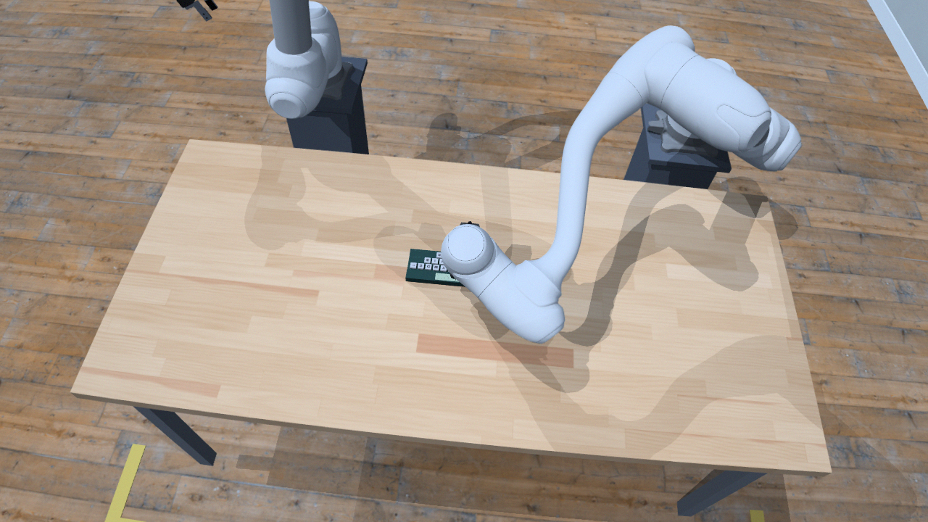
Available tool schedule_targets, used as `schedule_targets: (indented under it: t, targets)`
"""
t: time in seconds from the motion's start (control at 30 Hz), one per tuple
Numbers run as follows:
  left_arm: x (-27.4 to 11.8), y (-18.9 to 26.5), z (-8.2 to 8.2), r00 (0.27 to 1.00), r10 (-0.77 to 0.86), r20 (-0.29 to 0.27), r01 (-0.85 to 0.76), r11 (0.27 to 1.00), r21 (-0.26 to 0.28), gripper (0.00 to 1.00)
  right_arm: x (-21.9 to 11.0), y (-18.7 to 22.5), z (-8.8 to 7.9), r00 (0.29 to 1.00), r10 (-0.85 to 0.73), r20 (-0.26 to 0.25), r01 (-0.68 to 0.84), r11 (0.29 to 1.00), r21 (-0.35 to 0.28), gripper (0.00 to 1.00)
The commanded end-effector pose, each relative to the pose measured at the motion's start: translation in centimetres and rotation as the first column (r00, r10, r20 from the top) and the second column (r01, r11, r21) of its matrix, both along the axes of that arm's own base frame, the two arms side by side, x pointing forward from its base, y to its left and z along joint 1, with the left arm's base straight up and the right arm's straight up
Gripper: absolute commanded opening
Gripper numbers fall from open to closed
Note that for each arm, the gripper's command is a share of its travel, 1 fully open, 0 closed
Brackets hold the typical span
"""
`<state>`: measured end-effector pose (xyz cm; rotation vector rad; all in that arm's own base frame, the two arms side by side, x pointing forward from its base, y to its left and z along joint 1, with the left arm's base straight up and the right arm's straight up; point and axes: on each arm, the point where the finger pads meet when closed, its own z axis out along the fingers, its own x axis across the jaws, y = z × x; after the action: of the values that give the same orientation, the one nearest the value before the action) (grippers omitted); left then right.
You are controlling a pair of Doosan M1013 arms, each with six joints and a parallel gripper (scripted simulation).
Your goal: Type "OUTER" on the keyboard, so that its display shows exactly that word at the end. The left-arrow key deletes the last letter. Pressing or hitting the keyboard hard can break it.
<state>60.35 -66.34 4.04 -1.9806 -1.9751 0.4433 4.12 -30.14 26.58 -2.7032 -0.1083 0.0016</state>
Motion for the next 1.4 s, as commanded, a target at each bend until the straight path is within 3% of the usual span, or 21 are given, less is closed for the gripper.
schedule_targets:
  t: [0.0, 1.37]
  targets:
    - [0.3, 0.25, -0.39, 1.0, -0.003, 0.009, 0.003, 1.0, 0.002, 0.0, 0.07, 0.1, 0.31, 1.0, 0.0, 0.007, 0.0, 1.0, 0.0, 1.0]
    - [0.28, 0.27, -0.91, 1.0, -0.003, 0.009, 0.003, 1.0, 0.003, 0.0, 0.07, 0.1, 0.31, 1.0, 0.0, 0.007, 0.0, 1.0, 0.0, 1.0]
